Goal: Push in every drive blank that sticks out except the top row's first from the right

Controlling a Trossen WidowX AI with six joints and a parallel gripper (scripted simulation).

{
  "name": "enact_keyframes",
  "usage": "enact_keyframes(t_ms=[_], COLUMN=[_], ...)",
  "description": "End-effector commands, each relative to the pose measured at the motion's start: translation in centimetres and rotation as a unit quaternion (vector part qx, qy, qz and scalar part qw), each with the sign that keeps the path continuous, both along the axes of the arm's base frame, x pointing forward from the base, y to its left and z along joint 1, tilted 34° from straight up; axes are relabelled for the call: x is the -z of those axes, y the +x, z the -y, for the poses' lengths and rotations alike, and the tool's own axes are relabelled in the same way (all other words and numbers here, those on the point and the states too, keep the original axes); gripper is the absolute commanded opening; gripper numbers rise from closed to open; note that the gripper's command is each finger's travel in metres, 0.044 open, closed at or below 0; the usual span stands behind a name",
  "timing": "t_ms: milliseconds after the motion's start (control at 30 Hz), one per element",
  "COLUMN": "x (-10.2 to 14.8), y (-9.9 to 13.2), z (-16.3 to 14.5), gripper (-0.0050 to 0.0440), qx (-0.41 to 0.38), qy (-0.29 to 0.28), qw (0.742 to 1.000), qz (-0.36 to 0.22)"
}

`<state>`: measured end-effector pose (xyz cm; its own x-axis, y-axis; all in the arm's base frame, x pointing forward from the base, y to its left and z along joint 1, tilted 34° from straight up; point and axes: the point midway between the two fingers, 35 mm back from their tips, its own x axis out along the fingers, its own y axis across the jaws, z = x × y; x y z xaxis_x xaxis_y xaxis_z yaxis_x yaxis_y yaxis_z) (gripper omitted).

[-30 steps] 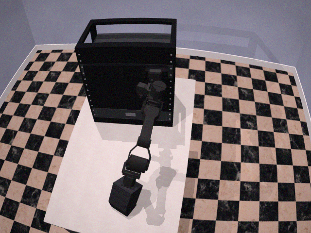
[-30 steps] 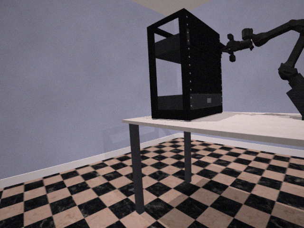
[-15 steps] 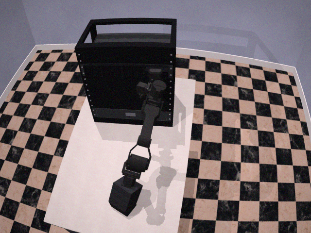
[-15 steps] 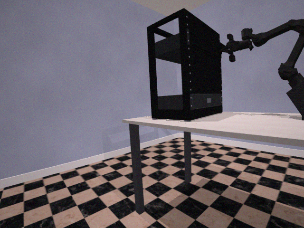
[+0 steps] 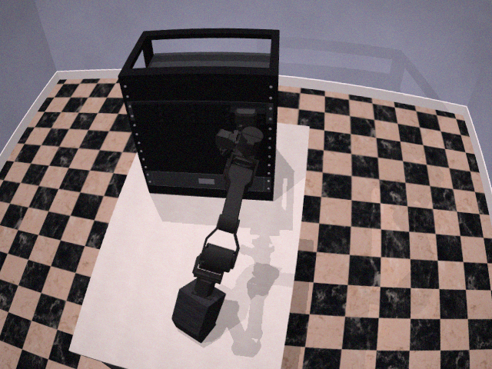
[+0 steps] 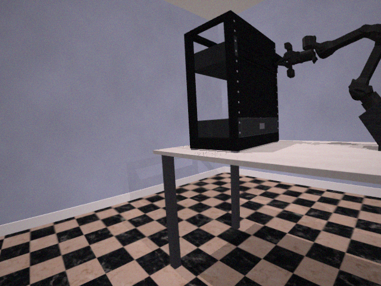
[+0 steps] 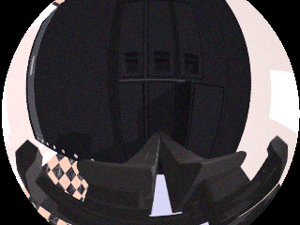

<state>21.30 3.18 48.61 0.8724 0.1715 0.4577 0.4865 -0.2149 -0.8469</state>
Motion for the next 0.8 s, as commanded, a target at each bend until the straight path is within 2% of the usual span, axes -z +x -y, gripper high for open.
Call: enact_keyframes(t_ms=[0,767], x=[-1.41,-1.68], y=[-0.99,-0.8], z=[0.2,0.19], gripper=[0.0,0.0], qx=[0.004,0.004], qy=[0.002,0.002], qw=[1.0,1.0], qz=[0.021,0.021])
